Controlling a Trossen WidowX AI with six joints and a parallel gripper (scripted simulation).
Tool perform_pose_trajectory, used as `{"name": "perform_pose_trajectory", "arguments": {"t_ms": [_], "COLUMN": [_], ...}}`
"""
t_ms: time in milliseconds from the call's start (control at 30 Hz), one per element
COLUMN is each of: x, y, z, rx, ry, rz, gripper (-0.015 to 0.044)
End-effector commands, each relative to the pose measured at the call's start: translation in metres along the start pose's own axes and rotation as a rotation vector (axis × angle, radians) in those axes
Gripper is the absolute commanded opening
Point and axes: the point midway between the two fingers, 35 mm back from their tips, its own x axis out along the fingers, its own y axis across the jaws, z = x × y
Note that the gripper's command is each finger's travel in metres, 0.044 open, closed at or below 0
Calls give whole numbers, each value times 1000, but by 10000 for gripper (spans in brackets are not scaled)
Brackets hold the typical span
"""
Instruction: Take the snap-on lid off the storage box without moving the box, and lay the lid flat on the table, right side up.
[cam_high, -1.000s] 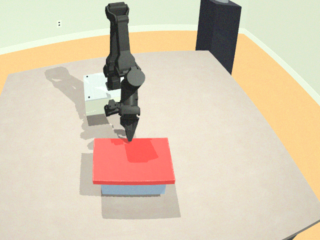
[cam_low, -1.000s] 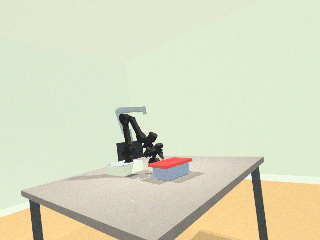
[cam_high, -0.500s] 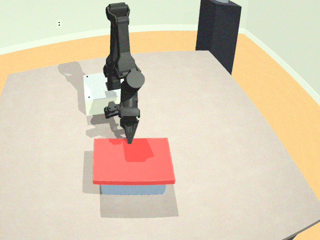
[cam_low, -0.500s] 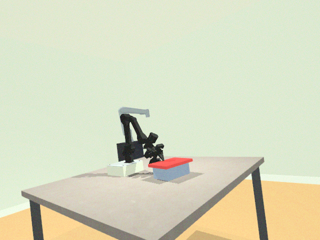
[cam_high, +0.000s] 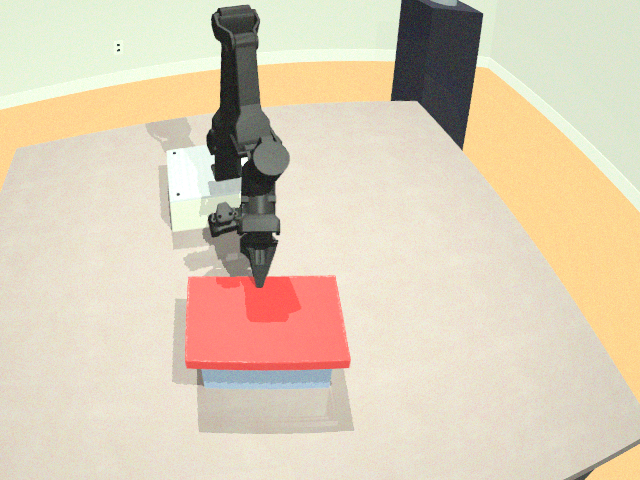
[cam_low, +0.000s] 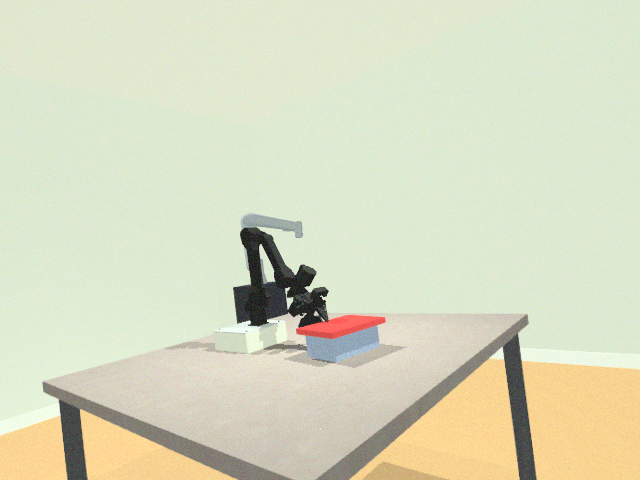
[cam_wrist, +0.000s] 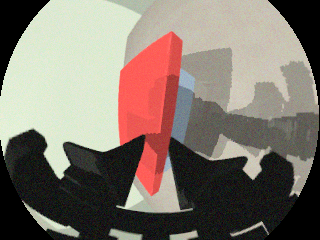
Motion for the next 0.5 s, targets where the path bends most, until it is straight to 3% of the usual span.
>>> {"name": "perform_pose_trajectory", "arguments": {"t_ms": [0, 467], "x": [0, -3], "y": [1, 2], "z": [0, 0], "rx": [0, 0], "ry": [0, 0], "rz": [-1, -1], "gripper": [0, 0]}}
